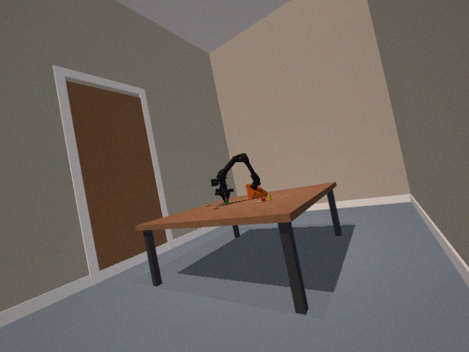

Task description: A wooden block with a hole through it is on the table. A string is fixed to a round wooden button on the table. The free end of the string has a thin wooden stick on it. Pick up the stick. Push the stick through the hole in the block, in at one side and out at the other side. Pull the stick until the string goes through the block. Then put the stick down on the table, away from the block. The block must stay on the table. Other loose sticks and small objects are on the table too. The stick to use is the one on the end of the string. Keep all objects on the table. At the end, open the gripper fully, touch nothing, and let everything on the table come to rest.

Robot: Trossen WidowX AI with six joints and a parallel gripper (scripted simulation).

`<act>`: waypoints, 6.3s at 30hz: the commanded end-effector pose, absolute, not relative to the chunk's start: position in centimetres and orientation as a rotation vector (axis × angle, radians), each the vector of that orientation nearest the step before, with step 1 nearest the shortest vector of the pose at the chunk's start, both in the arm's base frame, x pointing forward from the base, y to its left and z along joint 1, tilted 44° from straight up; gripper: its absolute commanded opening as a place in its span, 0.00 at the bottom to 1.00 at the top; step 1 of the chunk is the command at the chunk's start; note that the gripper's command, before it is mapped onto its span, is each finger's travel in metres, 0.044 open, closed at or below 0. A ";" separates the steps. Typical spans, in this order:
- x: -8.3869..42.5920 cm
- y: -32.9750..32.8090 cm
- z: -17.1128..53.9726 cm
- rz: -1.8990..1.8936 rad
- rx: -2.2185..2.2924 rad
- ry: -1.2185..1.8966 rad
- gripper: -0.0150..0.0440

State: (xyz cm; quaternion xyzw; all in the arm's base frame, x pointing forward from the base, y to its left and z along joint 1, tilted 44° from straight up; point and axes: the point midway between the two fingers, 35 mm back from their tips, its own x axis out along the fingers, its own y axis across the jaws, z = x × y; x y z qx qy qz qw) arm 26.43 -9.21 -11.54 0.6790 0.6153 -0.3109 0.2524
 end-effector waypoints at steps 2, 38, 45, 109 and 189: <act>26.4 -8.8 -11.4 -0.896 1.792 1.651 0.25; 26.8 -6.4 -10.4 -1.188 1.471 1.360 0.25; 26.8 -6.3 -10.4 -1.194 1.462 1.350 0.25; 27.4 -5.3 -3.6 -1.387 1.182 1.114 0.65; 26.7 -8.8 -7.3 1.258 -0.328 0.871 1.00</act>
